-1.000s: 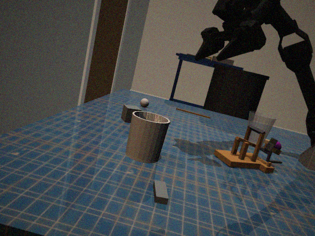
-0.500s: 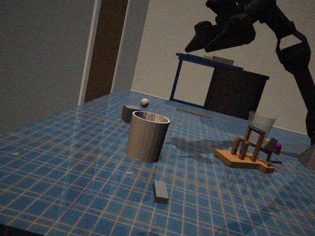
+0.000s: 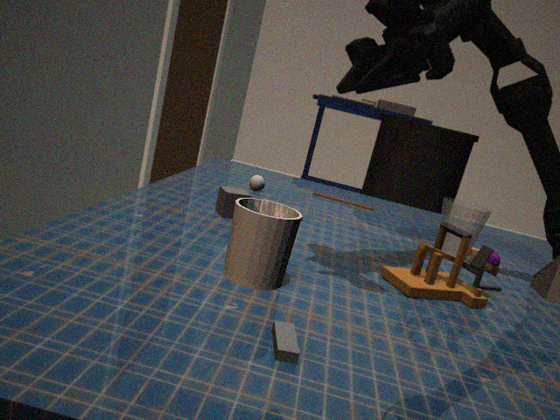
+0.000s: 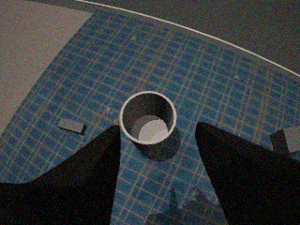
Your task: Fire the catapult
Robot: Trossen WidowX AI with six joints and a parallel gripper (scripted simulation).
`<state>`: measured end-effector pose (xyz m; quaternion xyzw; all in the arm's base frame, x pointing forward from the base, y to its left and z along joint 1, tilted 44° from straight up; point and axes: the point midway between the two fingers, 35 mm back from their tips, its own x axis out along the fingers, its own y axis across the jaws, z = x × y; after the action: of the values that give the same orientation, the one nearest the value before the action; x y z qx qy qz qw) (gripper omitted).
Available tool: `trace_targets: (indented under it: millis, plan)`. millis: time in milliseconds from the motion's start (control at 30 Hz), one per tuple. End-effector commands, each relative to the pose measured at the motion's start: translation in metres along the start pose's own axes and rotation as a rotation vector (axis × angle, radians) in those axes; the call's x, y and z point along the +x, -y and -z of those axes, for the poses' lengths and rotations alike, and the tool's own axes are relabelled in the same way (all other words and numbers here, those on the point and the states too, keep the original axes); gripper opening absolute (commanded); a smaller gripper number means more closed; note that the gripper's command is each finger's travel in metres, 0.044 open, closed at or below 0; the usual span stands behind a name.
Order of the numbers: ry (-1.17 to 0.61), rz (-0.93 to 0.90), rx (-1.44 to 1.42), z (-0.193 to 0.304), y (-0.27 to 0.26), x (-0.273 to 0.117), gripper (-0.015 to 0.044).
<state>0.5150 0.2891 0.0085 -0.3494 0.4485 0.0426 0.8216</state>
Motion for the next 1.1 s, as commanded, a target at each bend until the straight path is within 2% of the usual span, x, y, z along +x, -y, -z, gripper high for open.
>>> trace_targets:
  millis: [0,167,467,1067]
  plan:
    - [0.007,0.004,-0.002,-0.002,0.001,-0.001,0.0125]
    - [0.007,0.004,-0.002,-0.002,0.001,-0.001,0.0000]
    - [-0.002,0.004,-0.022,0.001,-0.002,-0.001,0.0000]
    - [-0.233,-0.007,-0.581,0.094,-0.075,-0.019,0.0000]
